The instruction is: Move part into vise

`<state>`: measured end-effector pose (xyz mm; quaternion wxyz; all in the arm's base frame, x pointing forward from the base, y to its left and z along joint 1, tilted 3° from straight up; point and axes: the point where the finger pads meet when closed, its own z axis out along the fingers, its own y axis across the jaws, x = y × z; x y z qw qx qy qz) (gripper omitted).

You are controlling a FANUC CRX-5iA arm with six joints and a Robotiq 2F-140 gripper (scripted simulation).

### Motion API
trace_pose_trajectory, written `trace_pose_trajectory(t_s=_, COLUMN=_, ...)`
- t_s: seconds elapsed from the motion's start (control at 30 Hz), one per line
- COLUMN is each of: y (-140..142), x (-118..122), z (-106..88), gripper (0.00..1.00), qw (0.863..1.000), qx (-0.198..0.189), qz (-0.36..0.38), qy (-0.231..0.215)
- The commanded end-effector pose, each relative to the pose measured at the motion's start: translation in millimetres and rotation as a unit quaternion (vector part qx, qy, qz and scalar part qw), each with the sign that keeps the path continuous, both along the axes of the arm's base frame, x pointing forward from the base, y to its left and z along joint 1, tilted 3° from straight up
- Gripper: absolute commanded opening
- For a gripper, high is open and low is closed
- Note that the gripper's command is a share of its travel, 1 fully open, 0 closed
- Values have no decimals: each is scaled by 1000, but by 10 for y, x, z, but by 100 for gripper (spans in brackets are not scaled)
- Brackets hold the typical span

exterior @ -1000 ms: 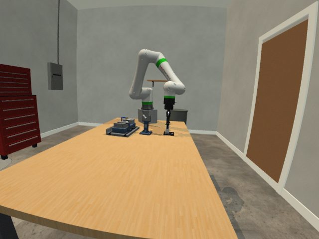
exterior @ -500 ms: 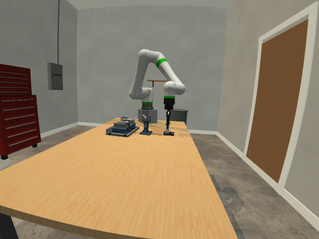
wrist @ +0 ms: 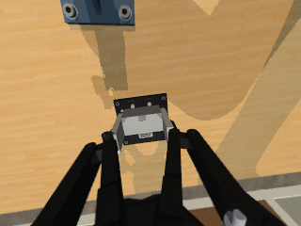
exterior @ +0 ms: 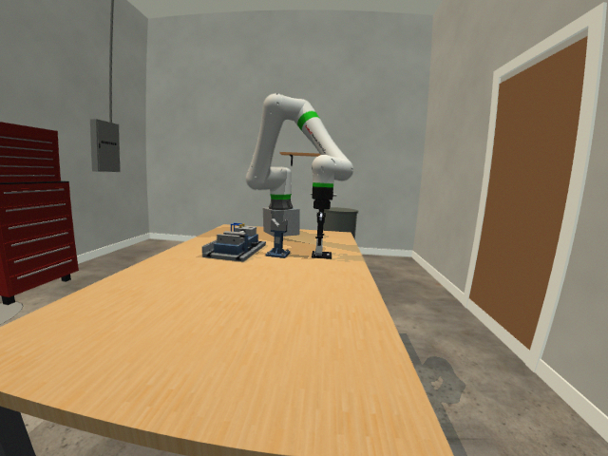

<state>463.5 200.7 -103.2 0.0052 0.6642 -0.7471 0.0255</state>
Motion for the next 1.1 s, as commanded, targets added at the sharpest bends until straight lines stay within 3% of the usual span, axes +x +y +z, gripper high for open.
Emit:
trace_pose_trajectory(t_s=0.0, y=0, x=0, z=0, gripper=0, qw=1000, qx=0, qz=0, qy=0)
trace_pose_trajectory(t_s=1.07, y=3, x=-1, z=65, gripper=0, qw=1000, qx=0, qz=0, qy=0)
